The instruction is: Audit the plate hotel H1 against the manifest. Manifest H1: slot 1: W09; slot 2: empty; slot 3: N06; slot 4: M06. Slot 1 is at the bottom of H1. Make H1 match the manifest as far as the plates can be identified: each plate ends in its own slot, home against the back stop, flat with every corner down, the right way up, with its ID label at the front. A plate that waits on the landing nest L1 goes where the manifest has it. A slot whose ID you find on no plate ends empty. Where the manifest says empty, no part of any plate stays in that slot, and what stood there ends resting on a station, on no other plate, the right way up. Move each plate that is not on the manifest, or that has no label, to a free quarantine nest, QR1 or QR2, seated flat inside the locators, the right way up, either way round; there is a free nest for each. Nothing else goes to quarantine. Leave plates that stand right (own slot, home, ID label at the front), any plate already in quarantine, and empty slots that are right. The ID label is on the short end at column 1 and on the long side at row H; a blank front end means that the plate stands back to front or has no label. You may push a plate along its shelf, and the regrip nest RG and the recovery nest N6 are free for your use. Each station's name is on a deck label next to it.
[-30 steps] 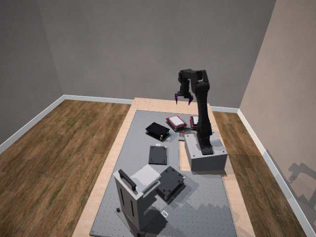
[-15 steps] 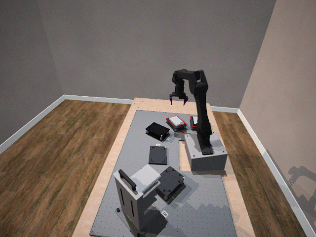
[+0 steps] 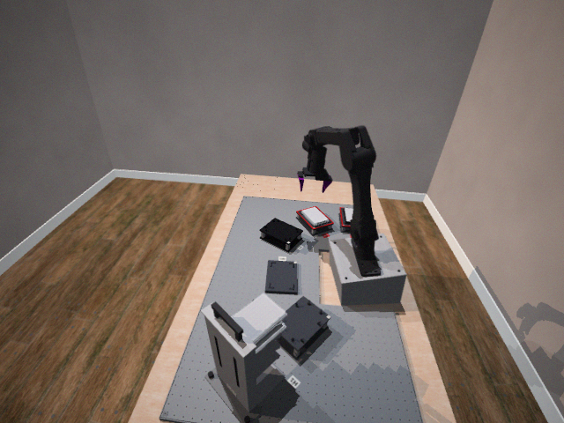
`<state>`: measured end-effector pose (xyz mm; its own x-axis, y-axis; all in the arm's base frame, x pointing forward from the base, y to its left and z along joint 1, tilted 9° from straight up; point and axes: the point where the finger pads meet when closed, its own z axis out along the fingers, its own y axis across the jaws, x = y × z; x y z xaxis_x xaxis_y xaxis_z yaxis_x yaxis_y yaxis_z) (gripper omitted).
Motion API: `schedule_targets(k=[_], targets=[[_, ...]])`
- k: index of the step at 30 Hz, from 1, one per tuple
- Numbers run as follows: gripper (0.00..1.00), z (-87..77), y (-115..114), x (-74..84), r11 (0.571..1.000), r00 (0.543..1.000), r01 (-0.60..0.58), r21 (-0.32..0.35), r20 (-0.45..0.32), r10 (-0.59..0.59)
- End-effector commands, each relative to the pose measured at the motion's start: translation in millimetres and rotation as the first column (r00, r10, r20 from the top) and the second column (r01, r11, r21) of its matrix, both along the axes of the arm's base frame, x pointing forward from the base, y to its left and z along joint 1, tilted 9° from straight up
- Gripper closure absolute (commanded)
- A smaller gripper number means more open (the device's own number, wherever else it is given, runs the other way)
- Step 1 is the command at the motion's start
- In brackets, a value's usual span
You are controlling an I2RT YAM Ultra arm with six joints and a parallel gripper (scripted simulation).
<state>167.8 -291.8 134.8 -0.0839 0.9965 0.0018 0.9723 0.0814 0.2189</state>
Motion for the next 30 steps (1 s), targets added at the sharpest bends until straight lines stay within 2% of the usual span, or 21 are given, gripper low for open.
schedule_targets(k=[1, 13, 21, 23, 30], targets=[[0.0, 13.0, -0.7, 8.2, 0.996, 0.998, -0.052, -0.069, 0.044, 0.055], [0.0, 16.8, 23.7, 30.9, 0.973, 0.974, -0.19, -0.128, 0.098, 0.203], [0.0, 19.9, 43.1, 49.0, 0.939, 0.938, -0.294, -0.18, 0.134, 0.32], [0.0, 19.9, 43.1, 49.0, 0.939, 0.938, -0.294, -0.18, 0.134, 0.32], [0.0, 22.6, 60.1, 64.9, 0.897, 0.894, -0.38, -0.228, 0.16, 0.419]])
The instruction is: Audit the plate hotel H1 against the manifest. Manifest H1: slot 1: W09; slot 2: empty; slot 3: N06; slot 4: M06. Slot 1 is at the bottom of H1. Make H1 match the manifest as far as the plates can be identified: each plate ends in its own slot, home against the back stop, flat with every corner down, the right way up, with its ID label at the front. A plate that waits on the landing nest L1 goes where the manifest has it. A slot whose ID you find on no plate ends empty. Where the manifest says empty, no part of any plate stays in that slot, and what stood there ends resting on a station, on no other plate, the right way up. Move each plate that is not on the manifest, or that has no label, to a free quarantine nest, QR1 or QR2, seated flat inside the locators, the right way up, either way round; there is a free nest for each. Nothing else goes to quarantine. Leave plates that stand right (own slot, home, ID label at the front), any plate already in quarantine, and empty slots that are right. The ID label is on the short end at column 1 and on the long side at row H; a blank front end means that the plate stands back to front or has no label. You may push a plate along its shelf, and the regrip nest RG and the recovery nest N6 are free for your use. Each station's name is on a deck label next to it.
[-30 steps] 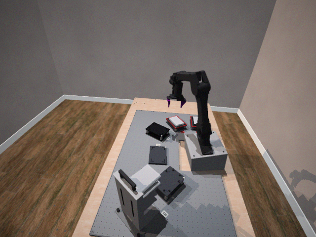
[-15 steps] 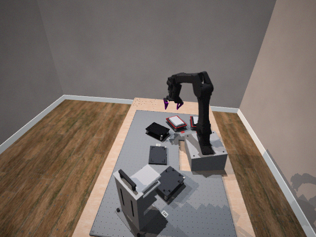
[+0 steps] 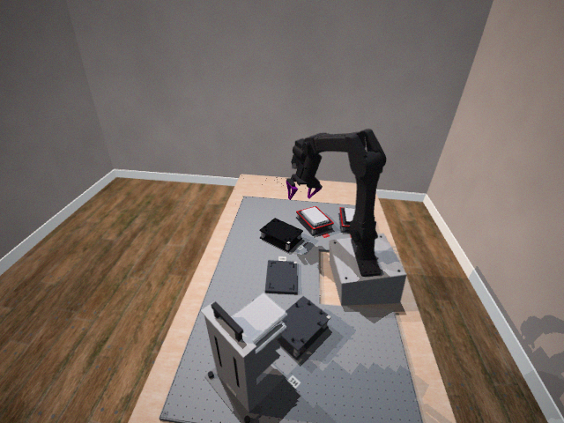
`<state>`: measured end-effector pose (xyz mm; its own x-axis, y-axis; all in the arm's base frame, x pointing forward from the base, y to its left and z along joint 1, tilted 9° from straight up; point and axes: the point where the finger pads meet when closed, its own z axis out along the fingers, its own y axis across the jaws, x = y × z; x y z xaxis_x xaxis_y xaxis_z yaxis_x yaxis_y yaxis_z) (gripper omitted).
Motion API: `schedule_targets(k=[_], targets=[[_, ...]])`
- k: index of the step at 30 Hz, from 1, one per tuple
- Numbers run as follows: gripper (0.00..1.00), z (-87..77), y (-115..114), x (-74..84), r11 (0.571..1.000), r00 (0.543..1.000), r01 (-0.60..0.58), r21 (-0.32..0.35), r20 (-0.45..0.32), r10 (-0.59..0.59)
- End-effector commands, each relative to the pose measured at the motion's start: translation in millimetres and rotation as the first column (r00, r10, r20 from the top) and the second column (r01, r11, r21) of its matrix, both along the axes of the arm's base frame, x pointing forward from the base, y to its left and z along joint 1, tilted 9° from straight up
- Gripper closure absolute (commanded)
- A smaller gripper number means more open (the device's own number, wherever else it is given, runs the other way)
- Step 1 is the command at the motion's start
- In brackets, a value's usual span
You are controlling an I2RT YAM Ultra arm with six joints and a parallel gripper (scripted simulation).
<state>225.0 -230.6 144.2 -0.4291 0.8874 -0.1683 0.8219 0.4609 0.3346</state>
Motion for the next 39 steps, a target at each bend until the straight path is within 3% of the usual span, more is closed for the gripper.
schedule_targets(k=[1, 11, 27, 32, 39], targets=[[0.0, 13.6, 1.3, 9.9, 0.997, 0.997, -0.052, -0.062, 0.054, 0.056], [0.0, 16.7, 20.8, 28.0, 0.98, 0.98, -0.164, -0.109, 0.099, 0.175], [0.0, 22.3, 54.9, 59.7, 0.917, 0.912, -0.345, -0.201, 0.161, 0.378], [0.0, 24.3, 67.1, 71.0, 0.884, 0.876, -0.404, -0.236, 0.178, 0.448], [0.0, 24.3, 67.8, 71.6, 0.829, 0.818, -0.48, -0.287, 0.195, 0.541]])
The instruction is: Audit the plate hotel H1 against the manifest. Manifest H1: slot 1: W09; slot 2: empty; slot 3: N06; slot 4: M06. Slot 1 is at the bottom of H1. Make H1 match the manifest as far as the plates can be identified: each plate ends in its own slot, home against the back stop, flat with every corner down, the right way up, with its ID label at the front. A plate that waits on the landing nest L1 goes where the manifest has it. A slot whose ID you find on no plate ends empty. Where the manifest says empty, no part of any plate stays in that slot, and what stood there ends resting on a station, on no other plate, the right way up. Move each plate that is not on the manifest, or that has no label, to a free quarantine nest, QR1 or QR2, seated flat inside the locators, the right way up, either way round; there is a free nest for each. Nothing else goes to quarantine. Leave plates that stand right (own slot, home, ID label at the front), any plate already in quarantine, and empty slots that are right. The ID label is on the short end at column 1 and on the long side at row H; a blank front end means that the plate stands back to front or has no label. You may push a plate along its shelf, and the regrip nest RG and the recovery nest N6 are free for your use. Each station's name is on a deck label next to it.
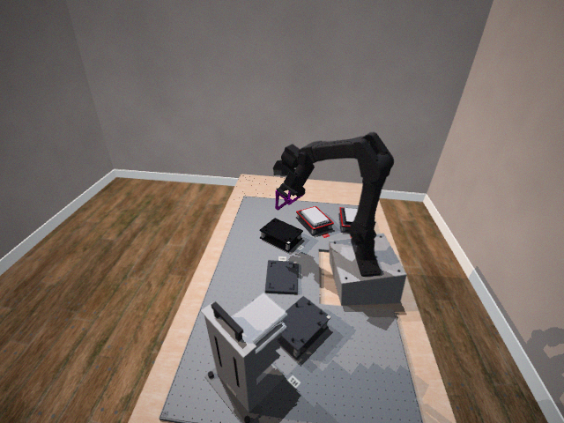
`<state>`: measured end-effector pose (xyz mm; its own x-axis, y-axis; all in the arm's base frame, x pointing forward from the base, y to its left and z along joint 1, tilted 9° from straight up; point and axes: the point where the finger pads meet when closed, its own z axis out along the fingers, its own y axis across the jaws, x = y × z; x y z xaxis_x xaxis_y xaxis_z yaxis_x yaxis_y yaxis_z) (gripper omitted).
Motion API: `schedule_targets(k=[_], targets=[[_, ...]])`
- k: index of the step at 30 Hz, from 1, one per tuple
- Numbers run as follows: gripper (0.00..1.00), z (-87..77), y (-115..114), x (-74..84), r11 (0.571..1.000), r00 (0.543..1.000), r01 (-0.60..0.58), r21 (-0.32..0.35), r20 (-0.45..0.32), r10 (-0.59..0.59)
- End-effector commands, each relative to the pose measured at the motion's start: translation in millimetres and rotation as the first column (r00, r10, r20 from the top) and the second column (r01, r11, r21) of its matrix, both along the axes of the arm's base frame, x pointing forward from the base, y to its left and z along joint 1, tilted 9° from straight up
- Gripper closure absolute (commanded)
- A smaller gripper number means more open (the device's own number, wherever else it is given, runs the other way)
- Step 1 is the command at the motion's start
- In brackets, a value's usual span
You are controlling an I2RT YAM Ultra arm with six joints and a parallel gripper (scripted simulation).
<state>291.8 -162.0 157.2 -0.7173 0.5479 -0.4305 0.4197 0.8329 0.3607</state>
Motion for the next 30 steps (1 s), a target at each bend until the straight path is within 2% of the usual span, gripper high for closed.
schedule_targets(k=[1, 9, 20, 22, 30], targets=[[0.0, 11.3, -0.8, 4.8, 0.996, 0.995, -0.077, -0.055, 0.062, 0.08], [0.0, 11.3, -0.8, 4.8, 0.983, 0.981, -0.16, -0.091, 0.094, 0.169], [0.0, 11.2, -0.7, 4.7, 0.938, 0.933, -0.306, -0.163, 0.143, 0.33], [0.0, 11.2, -0.7, 4.7, 0.938, 0.933, -0.306, -0.163, 0.143, 0.33], [0.0, 11.2, -0.7, 4.6, 0.888, 0.88, -0.404, -0.219, 0.171, 0.442]])
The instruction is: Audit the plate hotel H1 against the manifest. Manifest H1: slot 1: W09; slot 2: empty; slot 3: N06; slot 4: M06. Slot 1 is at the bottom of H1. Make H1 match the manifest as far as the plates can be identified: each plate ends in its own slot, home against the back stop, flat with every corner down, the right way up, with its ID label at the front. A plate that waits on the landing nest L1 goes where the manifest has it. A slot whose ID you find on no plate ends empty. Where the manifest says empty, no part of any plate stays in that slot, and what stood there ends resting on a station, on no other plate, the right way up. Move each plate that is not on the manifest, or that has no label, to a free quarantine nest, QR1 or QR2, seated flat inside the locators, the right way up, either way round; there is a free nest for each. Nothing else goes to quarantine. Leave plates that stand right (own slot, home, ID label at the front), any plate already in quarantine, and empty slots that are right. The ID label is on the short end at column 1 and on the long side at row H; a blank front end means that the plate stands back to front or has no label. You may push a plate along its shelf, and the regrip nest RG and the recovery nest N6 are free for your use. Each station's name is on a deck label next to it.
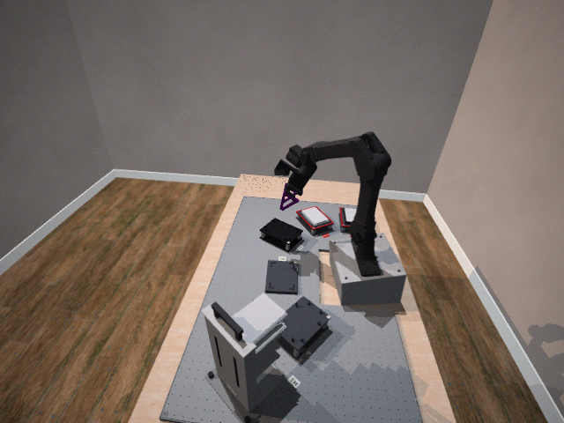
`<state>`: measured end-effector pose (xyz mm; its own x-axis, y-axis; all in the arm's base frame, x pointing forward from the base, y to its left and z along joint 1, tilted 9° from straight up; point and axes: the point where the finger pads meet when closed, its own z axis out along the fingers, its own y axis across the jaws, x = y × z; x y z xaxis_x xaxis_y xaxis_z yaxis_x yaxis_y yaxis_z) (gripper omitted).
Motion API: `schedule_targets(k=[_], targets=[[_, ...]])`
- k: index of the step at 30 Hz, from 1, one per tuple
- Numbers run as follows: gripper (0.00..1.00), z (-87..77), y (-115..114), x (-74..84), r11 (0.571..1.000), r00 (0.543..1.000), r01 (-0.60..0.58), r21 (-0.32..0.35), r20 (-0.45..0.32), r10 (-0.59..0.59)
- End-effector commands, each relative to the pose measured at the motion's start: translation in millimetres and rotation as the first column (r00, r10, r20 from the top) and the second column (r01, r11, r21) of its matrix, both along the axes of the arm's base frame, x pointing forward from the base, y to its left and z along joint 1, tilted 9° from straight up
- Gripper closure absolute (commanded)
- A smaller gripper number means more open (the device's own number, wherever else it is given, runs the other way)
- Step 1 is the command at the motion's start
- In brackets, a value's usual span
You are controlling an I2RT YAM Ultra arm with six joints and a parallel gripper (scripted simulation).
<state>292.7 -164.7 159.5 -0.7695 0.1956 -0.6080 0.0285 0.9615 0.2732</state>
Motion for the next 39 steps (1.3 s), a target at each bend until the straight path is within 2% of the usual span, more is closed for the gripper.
schedule_targets(k=[1, 11, 24, 26, 39], targets=[[0.0, 8.9, 1.9, 3.7, 0.995, 0.994, -0.086, -0.046, 0.06, 0.089], [0.0, 8.8, 1.9, 3.6, 0.976, 0.973, -0.198, -0.095, 0.102, 0.207], [0.0, 8.7, 2.0, 3.5, 0.913, 0.906, -0.366, -0.182, 0.156, 0.394], [0.0, 8.7, 2.0, 3.5, 0.913, 0.906, -0.366, -0.182, 0.156, 0.394], [0.0, 8.6, 2.1, 3.4, 0.813, 0.8, -0.512, -0.276, 0.191, 0.568]])
